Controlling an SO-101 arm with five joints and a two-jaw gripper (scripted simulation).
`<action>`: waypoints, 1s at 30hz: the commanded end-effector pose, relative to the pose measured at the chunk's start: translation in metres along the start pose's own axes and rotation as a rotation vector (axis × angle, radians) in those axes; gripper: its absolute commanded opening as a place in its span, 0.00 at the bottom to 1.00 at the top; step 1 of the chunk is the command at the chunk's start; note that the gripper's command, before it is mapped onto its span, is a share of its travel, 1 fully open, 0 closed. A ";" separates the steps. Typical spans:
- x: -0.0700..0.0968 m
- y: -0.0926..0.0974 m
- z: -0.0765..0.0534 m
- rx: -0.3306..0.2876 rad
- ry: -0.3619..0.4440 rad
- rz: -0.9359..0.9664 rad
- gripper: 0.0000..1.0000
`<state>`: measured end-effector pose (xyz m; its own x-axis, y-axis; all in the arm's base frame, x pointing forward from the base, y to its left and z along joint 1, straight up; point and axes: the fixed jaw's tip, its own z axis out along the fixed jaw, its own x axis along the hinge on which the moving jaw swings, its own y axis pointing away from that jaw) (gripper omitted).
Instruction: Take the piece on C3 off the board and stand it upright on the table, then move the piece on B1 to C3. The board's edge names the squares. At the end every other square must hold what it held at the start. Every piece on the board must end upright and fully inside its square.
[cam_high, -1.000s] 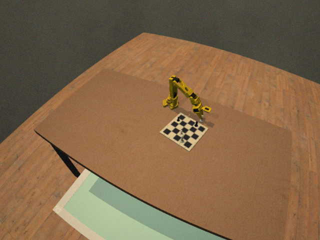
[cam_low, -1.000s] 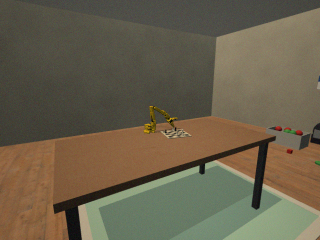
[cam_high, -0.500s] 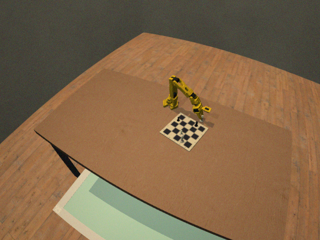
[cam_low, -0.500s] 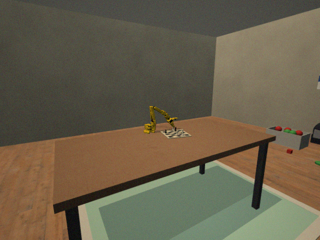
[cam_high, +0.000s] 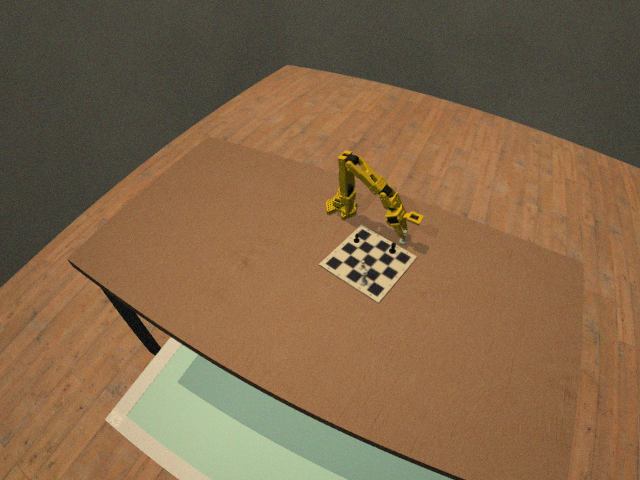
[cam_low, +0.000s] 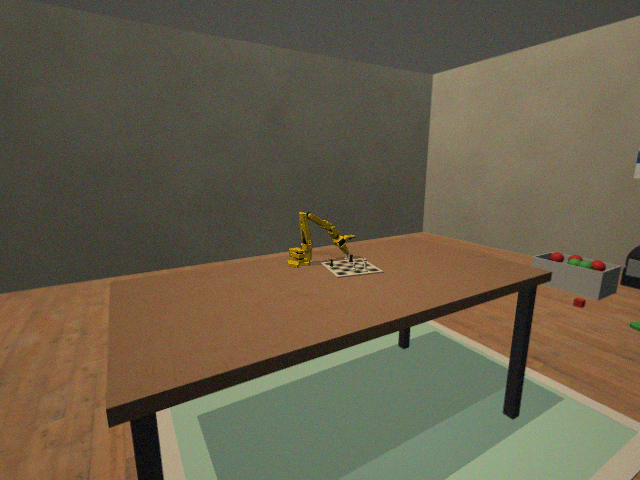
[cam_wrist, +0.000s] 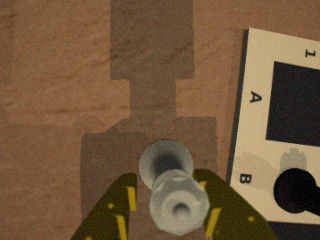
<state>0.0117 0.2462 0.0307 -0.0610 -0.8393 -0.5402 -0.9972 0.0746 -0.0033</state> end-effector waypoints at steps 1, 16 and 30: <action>0.006 0.003 0.000 -0.007 0.022 0.002 0.12; -0.005 0.003 -0.018 -0.007 0.022 0.002 0.12; -0.024 0.003 -0.049 -0.007 0.021 0.002 0.12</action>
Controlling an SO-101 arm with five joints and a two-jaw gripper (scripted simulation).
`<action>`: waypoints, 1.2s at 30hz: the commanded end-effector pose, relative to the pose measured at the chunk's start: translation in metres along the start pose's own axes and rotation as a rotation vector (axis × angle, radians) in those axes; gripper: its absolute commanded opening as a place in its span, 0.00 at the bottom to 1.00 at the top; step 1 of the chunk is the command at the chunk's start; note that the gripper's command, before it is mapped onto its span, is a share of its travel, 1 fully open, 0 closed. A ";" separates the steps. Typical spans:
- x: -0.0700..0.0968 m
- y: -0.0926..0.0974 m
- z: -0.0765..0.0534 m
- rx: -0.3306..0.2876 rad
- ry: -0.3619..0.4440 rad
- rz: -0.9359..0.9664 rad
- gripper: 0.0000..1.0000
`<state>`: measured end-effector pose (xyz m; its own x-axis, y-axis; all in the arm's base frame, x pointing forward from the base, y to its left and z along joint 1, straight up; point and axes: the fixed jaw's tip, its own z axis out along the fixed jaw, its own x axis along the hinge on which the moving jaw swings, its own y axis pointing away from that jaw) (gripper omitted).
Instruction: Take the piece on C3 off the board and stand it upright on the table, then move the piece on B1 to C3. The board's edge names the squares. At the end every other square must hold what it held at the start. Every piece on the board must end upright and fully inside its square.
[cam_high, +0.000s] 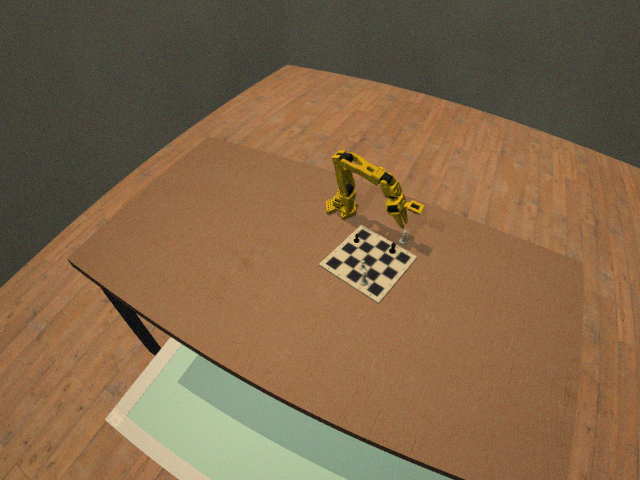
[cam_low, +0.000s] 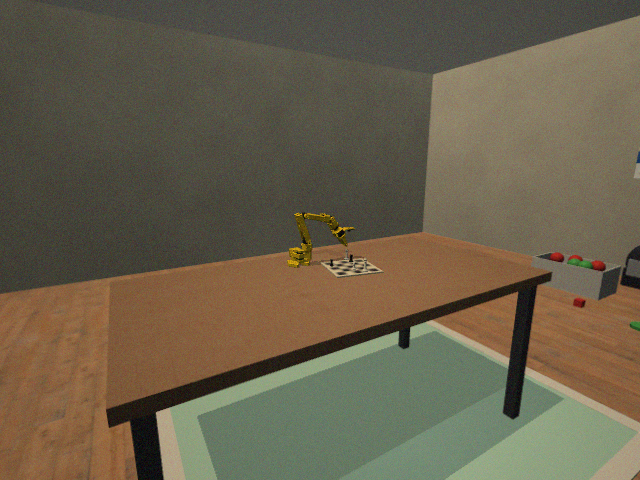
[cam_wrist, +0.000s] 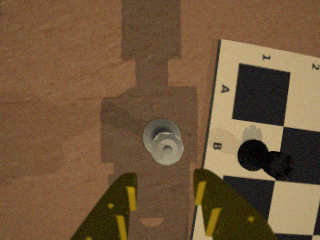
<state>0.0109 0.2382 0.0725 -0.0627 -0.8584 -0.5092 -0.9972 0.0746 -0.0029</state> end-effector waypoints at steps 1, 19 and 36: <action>-0.009 0.003 -0.012 -0.006 -0.015 0.001 0.12; -0.017 0.003 -0.026 -0.006 -0.015 0.001 0.12; -0.015 -0.063 -0.023 0.132 -0.016 0.230 0.12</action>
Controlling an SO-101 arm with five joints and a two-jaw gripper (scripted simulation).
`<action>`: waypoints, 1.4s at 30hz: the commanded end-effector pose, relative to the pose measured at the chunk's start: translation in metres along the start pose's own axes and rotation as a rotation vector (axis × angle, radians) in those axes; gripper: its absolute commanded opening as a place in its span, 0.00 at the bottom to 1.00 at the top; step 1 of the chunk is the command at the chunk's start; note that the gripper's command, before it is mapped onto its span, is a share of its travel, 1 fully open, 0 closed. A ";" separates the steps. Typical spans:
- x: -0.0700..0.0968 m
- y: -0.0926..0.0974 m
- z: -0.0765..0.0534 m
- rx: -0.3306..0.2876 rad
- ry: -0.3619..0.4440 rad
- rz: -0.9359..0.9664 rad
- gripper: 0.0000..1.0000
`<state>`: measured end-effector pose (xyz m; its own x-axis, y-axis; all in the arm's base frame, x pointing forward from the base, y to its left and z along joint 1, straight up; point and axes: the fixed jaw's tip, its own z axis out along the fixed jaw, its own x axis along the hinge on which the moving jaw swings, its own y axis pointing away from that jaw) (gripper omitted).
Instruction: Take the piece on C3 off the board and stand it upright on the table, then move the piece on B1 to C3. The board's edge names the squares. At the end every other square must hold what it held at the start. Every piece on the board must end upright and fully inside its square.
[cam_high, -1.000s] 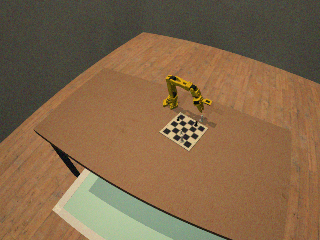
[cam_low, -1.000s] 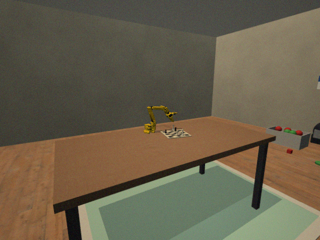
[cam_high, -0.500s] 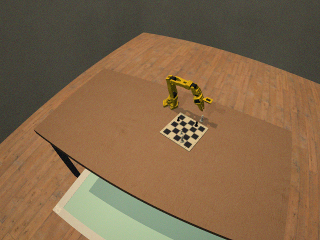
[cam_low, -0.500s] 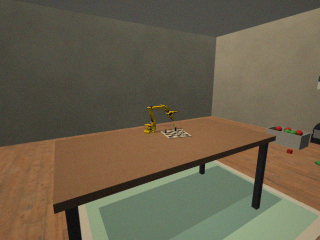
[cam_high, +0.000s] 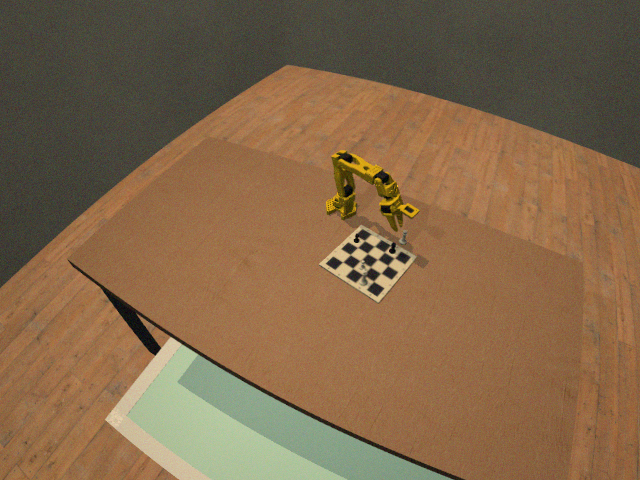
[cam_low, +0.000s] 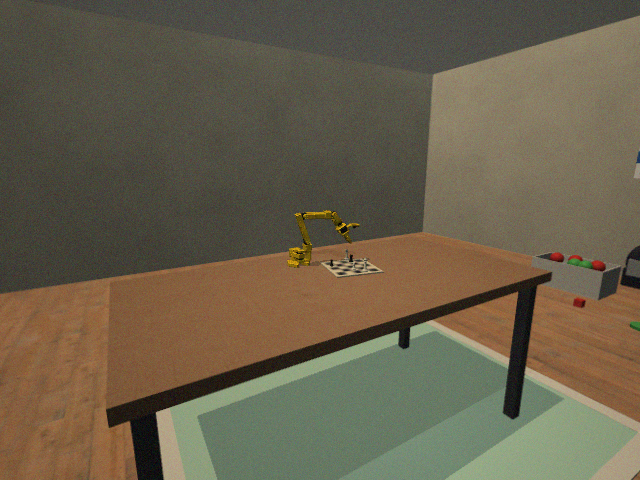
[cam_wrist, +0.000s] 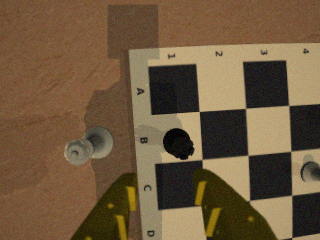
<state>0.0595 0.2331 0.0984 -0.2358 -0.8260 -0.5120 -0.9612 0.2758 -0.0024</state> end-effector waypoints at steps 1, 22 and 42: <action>-0.005 -0.013 0.002 0.027 -0.013 0.054 0.12; -0.004 -0.018 0.006 0.038 -0.013 0.072 0.12; 0.001 -0.018 0.009 0.037 -0.013 0.072 0.12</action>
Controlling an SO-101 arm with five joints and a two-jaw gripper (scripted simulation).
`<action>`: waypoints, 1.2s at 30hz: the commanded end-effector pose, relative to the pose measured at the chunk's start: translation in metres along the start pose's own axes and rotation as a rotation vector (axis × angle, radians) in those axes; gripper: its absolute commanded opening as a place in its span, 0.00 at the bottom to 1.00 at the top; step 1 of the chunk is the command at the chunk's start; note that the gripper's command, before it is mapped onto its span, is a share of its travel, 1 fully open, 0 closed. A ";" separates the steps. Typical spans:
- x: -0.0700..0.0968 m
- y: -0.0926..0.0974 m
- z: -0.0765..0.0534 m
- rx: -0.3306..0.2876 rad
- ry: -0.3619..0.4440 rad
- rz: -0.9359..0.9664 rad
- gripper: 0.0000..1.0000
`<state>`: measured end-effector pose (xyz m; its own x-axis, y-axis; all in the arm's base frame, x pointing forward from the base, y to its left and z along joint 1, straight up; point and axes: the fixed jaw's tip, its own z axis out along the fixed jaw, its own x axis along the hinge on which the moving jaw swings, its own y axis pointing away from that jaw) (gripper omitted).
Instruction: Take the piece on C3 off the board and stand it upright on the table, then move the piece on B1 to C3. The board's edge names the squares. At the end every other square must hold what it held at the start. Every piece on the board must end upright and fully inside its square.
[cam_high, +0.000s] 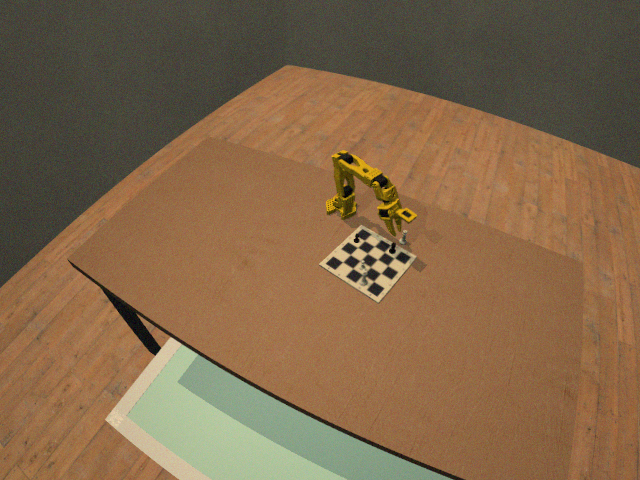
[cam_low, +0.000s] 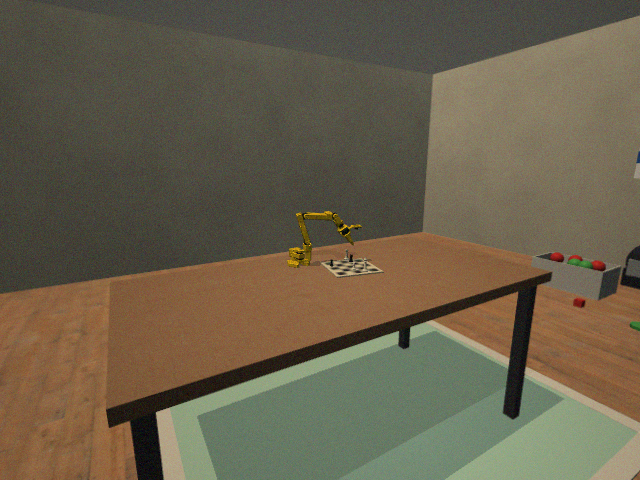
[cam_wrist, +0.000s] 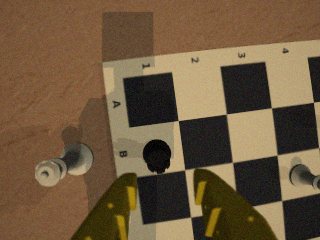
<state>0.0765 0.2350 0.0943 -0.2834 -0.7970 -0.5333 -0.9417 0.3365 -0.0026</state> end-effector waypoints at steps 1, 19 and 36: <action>0.004 -0.002 0.002 0.005 0.013 0.017 0.12; 0.018 -0.002 0.025 0.005 0.013 0.017 0.12; 0.037 -0.002 0.057 0.005 0.014 0.017 0.12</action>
<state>0.0769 0.2359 0.0360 -0.2830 -0.7960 -0.5352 -0.9417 0.3365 -0.0026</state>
